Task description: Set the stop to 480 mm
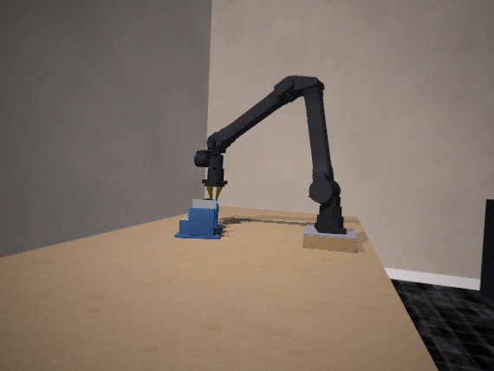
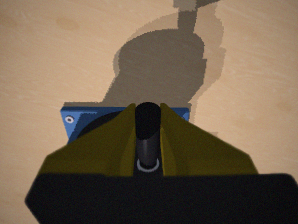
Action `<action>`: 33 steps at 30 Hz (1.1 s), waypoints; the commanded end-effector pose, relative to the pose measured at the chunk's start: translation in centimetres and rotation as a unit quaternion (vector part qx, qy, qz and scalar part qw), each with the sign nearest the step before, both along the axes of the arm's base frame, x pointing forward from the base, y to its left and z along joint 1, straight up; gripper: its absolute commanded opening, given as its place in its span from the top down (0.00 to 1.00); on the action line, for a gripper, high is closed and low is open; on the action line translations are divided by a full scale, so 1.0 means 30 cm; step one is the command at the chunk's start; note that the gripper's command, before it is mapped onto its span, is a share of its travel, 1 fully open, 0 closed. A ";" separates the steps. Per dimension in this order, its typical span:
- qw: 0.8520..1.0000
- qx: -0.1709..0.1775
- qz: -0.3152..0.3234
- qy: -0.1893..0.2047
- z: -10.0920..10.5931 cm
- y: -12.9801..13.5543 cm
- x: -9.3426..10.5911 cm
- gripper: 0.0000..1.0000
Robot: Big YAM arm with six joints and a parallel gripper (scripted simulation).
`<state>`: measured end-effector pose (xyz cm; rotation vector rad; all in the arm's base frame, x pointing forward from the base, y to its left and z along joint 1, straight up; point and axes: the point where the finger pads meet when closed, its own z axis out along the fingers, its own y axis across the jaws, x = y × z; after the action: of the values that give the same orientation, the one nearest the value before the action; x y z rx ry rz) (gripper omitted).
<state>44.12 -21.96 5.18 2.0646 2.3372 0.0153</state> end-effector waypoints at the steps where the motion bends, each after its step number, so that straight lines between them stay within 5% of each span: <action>1: 1.000 -0.005 0.000 0.001 0.037 -0.026 -0.048 0.94; 33: 1.000 -0.001 0.000 0.008 -0.081 -0.032 -0.057 0.94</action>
<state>43.09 -22.10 3.85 2.0660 2.3387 0.0144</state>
